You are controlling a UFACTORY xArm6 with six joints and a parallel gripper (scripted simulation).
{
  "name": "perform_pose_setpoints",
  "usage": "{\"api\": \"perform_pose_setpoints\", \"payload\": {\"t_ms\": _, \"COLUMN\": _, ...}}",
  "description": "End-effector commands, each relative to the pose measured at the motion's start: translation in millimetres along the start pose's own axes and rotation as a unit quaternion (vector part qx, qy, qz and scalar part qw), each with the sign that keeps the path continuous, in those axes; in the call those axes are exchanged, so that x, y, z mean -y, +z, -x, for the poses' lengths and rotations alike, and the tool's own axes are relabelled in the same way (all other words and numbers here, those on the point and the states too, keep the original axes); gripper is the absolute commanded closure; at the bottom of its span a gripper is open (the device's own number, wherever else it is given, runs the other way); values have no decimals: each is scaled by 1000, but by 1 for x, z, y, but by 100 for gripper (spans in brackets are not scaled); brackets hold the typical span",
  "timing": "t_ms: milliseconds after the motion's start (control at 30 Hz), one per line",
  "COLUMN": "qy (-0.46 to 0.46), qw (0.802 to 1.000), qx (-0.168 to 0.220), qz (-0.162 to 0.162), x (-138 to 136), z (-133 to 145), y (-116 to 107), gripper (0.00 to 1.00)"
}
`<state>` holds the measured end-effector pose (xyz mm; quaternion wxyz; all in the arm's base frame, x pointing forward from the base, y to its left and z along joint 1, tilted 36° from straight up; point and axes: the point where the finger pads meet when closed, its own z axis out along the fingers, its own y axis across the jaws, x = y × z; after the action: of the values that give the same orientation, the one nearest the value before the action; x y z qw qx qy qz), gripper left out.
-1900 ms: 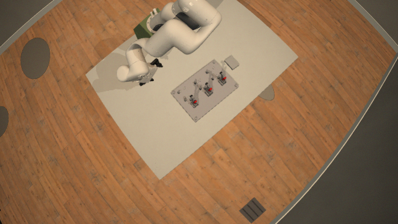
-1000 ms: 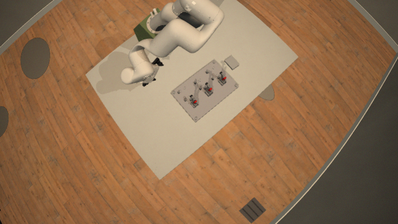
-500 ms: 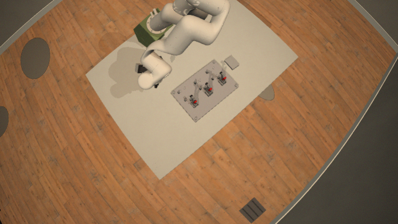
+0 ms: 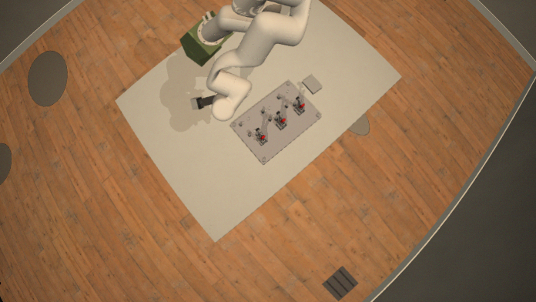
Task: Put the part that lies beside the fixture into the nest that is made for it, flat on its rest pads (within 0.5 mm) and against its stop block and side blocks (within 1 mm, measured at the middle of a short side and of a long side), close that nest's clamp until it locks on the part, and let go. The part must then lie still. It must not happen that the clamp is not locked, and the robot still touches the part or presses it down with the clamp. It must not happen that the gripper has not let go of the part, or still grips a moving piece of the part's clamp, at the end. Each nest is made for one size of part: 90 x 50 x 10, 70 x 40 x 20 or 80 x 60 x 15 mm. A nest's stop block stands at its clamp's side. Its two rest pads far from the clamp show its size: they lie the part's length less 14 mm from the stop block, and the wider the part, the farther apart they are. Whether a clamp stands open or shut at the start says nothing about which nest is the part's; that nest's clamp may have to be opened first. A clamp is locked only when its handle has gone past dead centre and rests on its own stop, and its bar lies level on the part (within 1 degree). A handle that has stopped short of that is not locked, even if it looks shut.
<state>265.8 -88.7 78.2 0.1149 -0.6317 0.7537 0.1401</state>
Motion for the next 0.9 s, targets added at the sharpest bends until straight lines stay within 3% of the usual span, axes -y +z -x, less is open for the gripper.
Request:
{"api": "perform_pose_setpoints", "payload": {"t_ms": 0, "qy": -70, "qw": 997, "qx": -41, "qz": -4, "x": 6, "z": 10, "y": 0, "gripper": 0}}
{"api": "perform_pose_setpoints", "payload": {"t_ms": 333, "qy": -186, "qw": 978, "qx": -93, "qz": -11, "x": 16, "z": 30, "y": -2, "gripper": 0}}
{"api": "perform_pose_setpoints", "payload": {"t_ms": 867, "qy": -410, "qw": 894, "qx": -176, "qz": -39, "x": 35, "z": 87, "y": -7, "gripper": 0}}
